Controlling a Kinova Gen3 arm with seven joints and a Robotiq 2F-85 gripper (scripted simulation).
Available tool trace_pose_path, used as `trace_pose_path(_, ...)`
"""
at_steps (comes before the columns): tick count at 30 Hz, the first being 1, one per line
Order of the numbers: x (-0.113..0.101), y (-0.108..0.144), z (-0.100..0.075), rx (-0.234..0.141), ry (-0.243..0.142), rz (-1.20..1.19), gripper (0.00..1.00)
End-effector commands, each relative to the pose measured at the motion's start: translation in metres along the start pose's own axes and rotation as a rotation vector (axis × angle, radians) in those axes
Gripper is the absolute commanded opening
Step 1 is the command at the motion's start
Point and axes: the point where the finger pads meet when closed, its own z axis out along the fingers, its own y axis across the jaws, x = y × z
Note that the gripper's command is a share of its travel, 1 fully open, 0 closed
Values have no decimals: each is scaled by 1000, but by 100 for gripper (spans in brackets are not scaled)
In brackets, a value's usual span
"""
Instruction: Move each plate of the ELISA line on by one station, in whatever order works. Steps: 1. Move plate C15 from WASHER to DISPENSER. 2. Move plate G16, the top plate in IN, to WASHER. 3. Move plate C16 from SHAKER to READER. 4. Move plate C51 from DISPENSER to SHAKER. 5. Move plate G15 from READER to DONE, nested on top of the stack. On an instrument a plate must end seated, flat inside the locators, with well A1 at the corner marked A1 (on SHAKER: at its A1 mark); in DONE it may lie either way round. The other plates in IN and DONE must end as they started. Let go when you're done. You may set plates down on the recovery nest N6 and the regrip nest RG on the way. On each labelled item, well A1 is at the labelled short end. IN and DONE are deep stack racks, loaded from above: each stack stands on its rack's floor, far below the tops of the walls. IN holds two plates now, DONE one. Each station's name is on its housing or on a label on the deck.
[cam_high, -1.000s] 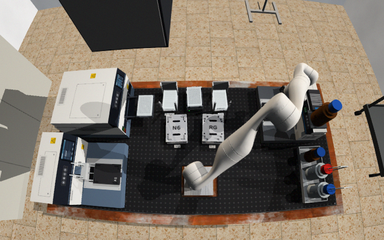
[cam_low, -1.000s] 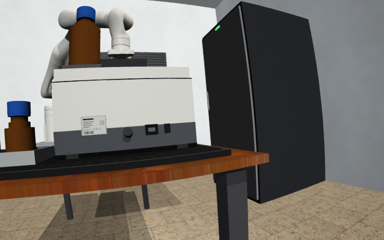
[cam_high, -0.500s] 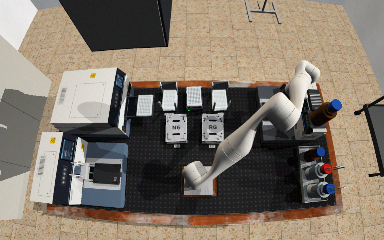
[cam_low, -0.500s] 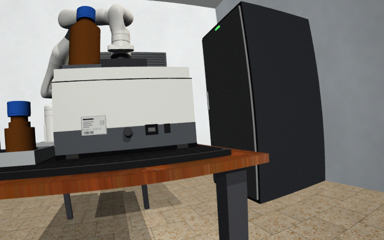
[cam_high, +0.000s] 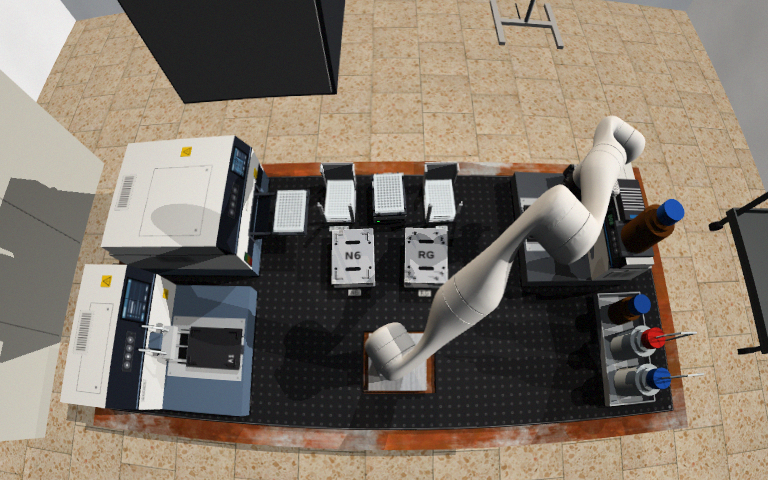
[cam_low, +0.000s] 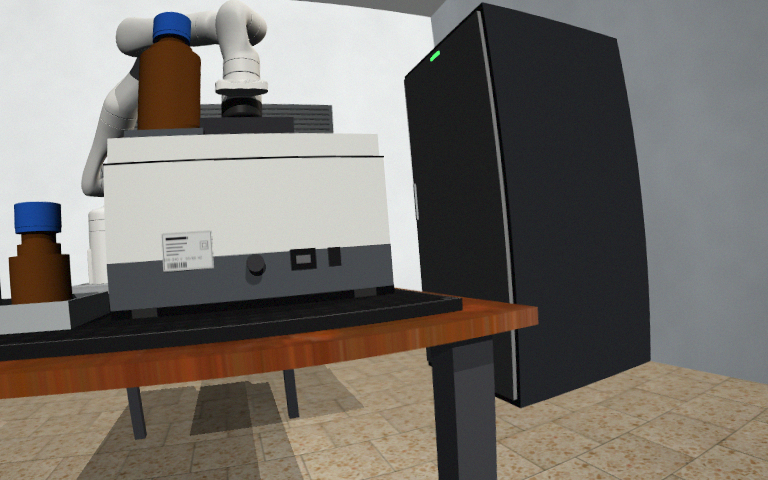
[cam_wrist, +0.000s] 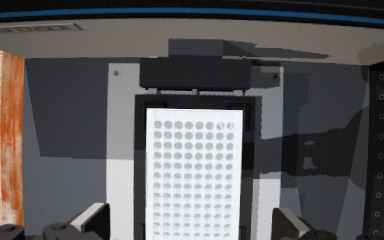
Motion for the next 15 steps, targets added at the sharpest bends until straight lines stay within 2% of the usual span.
trace_pose_path(1,0,0,-6,2,2,0,100)
trace_pose_path(15,0,0,-14,2,2,0,100)
